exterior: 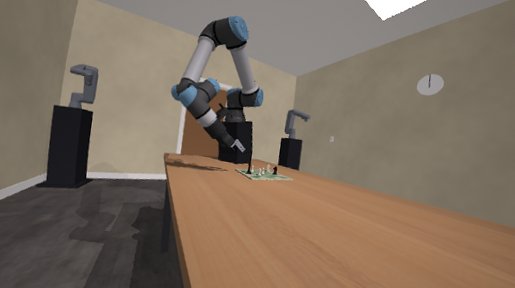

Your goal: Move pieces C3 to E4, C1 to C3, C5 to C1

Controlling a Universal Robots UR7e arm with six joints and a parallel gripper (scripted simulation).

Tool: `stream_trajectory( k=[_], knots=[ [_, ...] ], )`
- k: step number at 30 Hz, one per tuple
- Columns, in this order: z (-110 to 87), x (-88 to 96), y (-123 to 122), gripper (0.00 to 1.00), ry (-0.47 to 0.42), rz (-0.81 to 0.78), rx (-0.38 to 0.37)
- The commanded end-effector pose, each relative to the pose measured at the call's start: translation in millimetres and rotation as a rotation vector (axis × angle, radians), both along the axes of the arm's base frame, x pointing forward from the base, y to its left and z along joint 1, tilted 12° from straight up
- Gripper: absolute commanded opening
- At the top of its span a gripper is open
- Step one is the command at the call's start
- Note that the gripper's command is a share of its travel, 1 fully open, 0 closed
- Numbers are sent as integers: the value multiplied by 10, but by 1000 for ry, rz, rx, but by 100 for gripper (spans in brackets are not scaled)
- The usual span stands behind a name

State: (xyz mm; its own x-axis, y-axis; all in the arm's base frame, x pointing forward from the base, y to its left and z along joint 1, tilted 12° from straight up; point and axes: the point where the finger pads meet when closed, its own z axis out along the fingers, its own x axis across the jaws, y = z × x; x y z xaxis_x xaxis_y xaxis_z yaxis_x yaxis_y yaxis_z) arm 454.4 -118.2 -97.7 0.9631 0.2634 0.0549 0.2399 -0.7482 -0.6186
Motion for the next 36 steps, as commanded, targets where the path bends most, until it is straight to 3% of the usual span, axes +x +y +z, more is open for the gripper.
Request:
stream_trajectory(
  k=[1, 5, 7, 11, 12, 15, 16, 22, 30, 36],
  knots=[
    [-121, -4, 322, 100, -18, 108, -159],
    [-174, -8, 532, 100, -45, 181, -276],
    [-174, -8, 532, 100, -45, 181, -276],
    [-189, -8, 800, 100, -100, 266, -435],
    [-189, -8, 800, 100, -100, 266, -435],
    [-156, -6, 984, 100, -152, 314, -545],
    [-156, -6, 984, 100, -152, 314, -545],
    [-22, -14, 1281, 100, -259, 369, -714],
    [93, -30, 1447, 100, -330, 386, -800],
    [126, -36, 1487, 100, -348, 389, -820]
  ],
)
